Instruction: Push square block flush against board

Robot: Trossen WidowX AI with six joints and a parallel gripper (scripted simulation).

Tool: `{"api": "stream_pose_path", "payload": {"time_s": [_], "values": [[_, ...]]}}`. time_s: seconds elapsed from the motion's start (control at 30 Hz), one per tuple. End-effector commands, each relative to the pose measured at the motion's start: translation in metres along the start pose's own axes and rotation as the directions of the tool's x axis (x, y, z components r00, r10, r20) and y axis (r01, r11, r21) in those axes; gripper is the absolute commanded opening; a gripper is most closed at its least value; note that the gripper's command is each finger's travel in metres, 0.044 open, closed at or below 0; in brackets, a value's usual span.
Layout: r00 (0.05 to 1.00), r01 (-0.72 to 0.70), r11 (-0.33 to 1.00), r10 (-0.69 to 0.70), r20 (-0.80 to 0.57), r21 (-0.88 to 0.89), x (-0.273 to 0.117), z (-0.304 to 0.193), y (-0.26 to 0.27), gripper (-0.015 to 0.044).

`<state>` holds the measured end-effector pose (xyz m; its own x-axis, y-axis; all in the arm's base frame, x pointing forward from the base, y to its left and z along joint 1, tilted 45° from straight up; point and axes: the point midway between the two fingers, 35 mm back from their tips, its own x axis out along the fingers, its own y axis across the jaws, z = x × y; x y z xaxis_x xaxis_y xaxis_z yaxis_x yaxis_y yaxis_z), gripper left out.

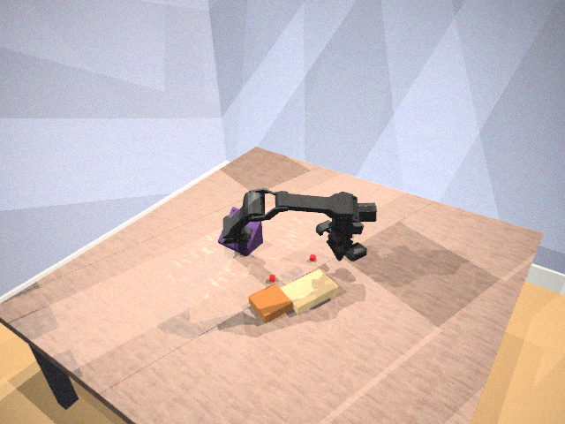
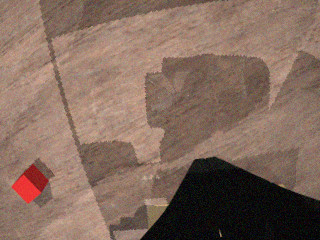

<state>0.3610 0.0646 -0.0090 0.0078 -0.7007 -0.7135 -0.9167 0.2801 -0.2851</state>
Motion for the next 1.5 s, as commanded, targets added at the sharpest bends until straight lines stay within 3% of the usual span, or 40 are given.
{"api": "stream_pose_path", "payload": {"time_s": [0.0, 0.67, 1.1, 1.47], "values": [[1.000, -0.014, 1.000, 0.014, -0.008, 0.009, -0.002, -0.003, 0.000, 0.0000], [1.000, -0.011, 0.821, 0.007, 0.009, 0.571, -0.002, -0.062, -0.051, 0.0000], [1.000, -0.002, 0.504, 0.009, -0.003, 0.864, -0.002, -0.107, -0.079, 0.0000], [1.000, 0.014, 0.209, 0.010, -0.017, 0.978, -0.002, -0.142, -0.096, 0.0000]]}}
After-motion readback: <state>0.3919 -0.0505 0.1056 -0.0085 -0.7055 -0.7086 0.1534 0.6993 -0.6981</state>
